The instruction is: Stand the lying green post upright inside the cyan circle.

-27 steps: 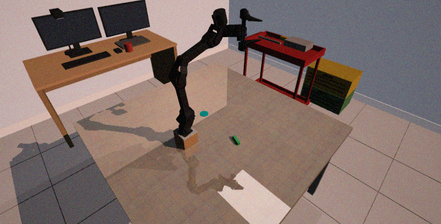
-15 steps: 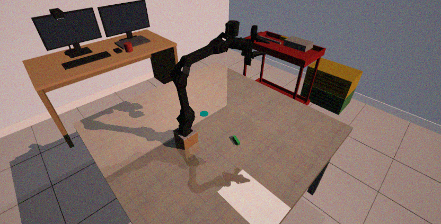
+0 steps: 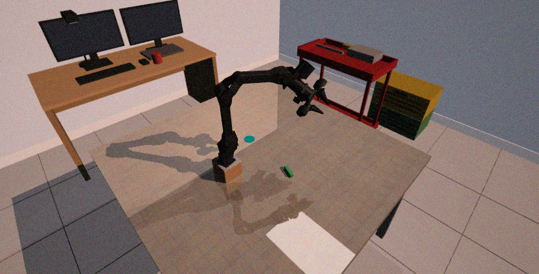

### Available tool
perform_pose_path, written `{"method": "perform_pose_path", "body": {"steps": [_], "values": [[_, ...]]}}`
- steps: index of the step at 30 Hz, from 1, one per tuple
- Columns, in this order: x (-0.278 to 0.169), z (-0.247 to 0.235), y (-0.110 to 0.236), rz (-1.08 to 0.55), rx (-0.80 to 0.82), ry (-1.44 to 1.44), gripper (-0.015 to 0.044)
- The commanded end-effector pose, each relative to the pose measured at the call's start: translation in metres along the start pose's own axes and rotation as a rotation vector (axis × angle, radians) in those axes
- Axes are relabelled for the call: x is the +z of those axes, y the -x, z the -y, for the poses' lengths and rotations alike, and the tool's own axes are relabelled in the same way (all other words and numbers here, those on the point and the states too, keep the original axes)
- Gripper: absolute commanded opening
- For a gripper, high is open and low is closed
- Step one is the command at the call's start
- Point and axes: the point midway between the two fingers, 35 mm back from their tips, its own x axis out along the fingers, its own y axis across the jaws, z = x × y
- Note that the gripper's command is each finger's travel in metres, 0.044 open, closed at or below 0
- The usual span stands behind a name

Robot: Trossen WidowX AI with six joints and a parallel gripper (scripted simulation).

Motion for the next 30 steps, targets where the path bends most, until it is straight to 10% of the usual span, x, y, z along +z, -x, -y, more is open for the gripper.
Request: {"method": "perform_pose_path", "body": {"steps": [1,16,30], "values": [[0.024,-0.039,-0.020,0.116,0.117,-0.002,0.0233],[0.111,-0.201,-0.019,0.599,0.662,-0.187,0.0233],[0.174,-0.259,-0.079,0.619,0.689,-0.202,0.0233]]}}
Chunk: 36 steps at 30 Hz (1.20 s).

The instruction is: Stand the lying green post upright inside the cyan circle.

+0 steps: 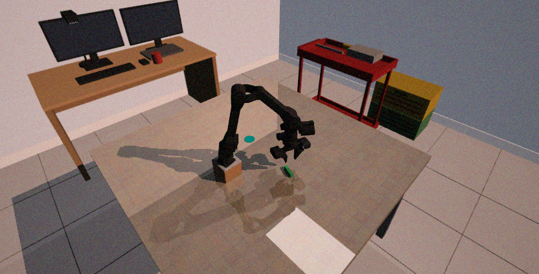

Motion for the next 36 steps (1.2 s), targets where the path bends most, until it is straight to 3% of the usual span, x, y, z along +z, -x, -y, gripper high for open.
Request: {"method": "perform_pose_path", "body": {"steps": [1,6,14,36], "values": [[0.005,-0.012,-0.044,0.014,0.026,-0.002,0.0233],[0.006,-0.014,-0.052,0.014,0.027,-0.002,0.0233],[0.006,-0.014,-0.052,0.014,0.027,-0.002,0.0023],[0.003,-0.006,0.001,0.014,0.026,-0.002,0.0023]]}}
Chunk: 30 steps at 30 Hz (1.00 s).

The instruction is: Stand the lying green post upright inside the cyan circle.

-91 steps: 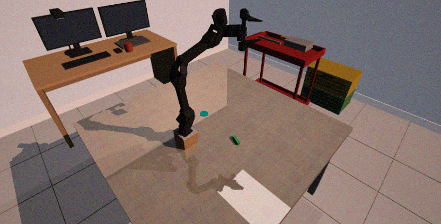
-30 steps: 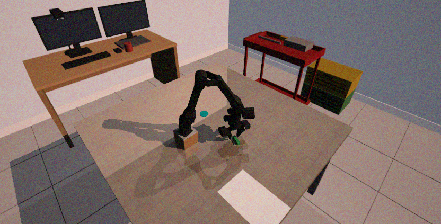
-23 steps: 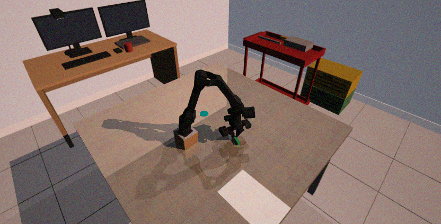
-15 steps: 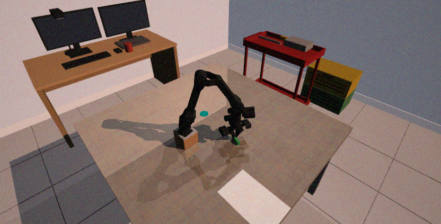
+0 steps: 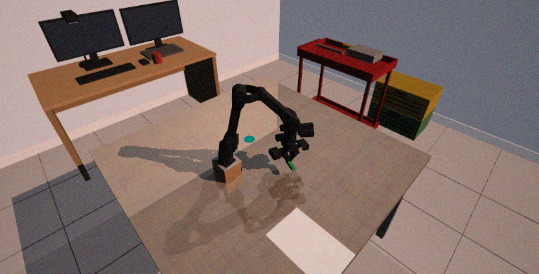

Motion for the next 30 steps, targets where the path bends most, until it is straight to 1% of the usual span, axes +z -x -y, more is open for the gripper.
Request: {"method": "perform_pose_path", "body": {"steps": [1,20,24,30], "values": [[0.000,0.001,0.011,0.004,-0.003,-0.003,0.0023],[0.002,-0.005,0.071,0.004,-0.003,-0.003,0.0023],[0.004,-0.005,0.074,0.004,-0.003,-0.003,0.0023],[0.023,0.001,0.075,0.007,-0.003,-0.006,0.0023]]}}
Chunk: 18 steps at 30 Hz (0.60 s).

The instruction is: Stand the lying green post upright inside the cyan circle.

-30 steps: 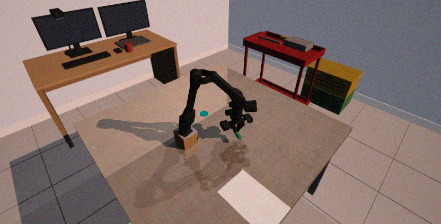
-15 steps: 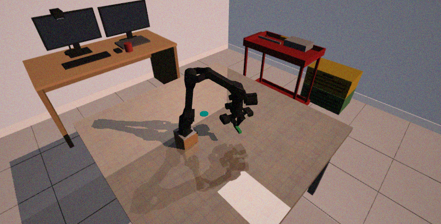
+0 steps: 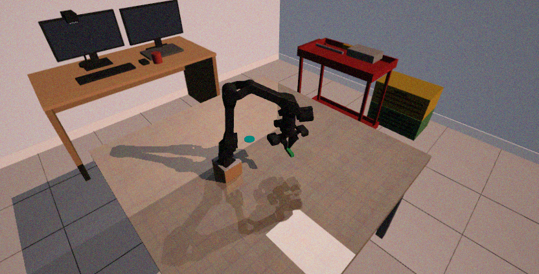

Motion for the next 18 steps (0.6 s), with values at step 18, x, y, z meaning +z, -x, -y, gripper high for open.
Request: {"method": "perform_pose_path", "body": {"steps": [18], "values": [[0.067,0.009,0.004,0.011,0.001,-0.014,0.0023]]}}
